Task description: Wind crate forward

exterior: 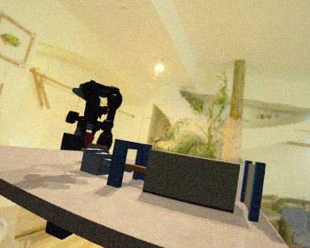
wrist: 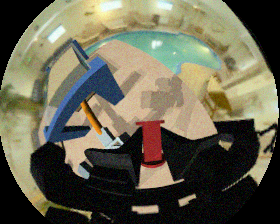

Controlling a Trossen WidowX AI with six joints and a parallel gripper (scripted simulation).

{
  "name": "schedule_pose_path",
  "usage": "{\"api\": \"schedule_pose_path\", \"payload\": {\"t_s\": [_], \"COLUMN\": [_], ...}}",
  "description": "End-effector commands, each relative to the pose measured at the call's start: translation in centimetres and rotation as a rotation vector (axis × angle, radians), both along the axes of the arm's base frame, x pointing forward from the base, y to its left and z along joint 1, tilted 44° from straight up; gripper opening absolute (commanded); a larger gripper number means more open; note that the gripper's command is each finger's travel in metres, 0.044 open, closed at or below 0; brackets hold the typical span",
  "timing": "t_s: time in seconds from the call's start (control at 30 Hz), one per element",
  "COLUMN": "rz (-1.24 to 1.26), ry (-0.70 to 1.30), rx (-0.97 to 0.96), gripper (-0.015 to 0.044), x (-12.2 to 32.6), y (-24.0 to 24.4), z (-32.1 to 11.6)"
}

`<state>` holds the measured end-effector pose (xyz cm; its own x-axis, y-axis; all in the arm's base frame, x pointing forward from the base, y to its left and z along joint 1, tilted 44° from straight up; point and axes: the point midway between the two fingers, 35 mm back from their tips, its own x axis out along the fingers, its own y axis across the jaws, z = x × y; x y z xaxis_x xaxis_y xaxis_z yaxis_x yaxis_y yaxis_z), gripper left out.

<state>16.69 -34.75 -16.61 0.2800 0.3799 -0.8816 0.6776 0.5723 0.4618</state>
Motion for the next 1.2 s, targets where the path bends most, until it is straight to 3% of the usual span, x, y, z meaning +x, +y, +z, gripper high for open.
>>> {"api": "schedule_pose_path", "payload": {"t_s": [0.0,1.17], "rz": [0.016,0.016], "ry": [-0.029,-0.034], "rx": [0.01,0.013], "gripper": [0.0,0.0], "x": [2.3,7.3], "y": [0.6,2.8], "z": [0.1,1.9]}}
